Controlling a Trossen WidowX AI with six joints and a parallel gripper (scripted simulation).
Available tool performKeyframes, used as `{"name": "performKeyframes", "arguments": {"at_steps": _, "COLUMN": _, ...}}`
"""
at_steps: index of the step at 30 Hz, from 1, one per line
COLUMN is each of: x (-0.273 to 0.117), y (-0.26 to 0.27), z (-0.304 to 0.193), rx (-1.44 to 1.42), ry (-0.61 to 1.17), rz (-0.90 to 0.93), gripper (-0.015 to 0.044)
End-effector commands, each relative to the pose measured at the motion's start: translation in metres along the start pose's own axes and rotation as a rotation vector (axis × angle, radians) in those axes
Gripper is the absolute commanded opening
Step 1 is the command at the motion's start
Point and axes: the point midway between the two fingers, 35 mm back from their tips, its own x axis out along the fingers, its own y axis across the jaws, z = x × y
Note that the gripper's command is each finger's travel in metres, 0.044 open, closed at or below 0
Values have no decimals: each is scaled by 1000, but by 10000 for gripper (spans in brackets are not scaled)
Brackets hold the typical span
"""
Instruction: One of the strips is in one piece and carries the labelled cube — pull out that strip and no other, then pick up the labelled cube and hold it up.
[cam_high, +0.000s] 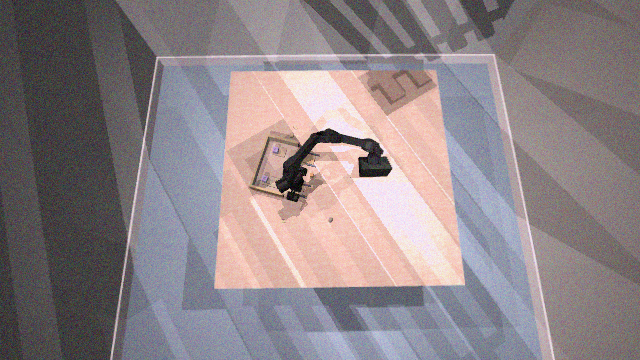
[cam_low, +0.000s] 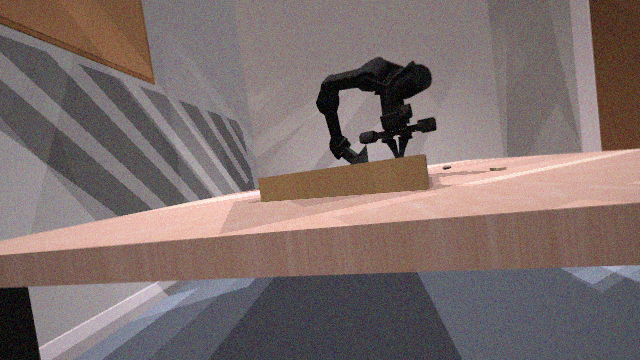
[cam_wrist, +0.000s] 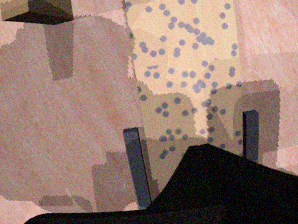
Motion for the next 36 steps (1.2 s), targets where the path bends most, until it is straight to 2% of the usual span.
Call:
{"name": "performKeyframes", "arguments": {"at_steps": 1, "x": 7, "y": -1, "z": -1, "rx": -5, "ry": 0, "rz": -5, "gripper": 0}}
{"name": "performKeyframes", "arguments": {"at_steps": 18, "x": 33, "y": -4, "z": -3, "rx": -5, "ry": -1, "rz": -7, "gripper": 0}}
{"name": "performKeyframes", "arguments": {"at_steps": 36, "x": 34, "y": -4, "z": -3, "rx": -5, "ry": -1, "rz": -7, "gripper": 0}}
